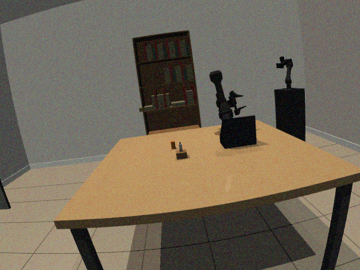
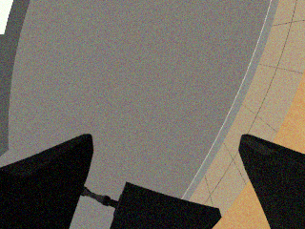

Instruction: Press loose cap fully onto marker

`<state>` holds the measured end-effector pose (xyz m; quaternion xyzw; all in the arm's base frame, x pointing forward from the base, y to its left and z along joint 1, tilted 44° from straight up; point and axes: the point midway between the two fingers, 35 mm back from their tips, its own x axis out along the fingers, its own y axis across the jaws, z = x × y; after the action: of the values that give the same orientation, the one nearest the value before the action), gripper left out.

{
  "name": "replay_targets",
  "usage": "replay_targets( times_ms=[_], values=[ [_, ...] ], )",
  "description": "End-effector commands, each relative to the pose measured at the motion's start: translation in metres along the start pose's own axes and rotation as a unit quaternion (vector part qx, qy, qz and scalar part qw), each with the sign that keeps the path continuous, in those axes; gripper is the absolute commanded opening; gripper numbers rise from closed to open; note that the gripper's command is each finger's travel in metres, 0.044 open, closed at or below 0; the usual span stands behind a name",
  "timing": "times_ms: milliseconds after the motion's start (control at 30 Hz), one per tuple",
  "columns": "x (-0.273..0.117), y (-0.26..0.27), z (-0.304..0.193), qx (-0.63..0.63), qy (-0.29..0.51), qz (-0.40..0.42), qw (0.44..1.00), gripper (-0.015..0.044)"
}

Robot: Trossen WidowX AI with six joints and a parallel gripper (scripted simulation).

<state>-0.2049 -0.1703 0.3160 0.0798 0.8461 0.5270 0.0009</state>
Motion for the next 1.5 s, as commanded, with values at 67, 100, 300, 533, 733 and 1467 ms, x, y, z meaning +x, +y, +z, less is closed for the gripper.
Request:
replay_targets(
  times_ms=[67, 100, 300, 533, 733, 1467],
  values=[
    [-0.012, -0.001, -0.015, -0.002, 0.044, -0.012, 0.999, 0.0321],
    [-0.019, -0.004, -0.024, -0.010, 0.068, -0.021, 0.997, 0.0295],
    [-0.064, -0.032, -0.075, -0.118, 0.175, -0.062, 0.975, 0.0237],
    [-0.158, -0.067, -0.128, -0.252, 0.348, -0.095, 0.898, 0.0237],
    [-0.254, -0.096, -0.138, -0.370, 0.493, -0.088, 0.782, 0.0237],
    [-0.532, -0.123, 0.027, -0.618, 0.735, 0.100, 0.261, 0.0237]
  ],
)
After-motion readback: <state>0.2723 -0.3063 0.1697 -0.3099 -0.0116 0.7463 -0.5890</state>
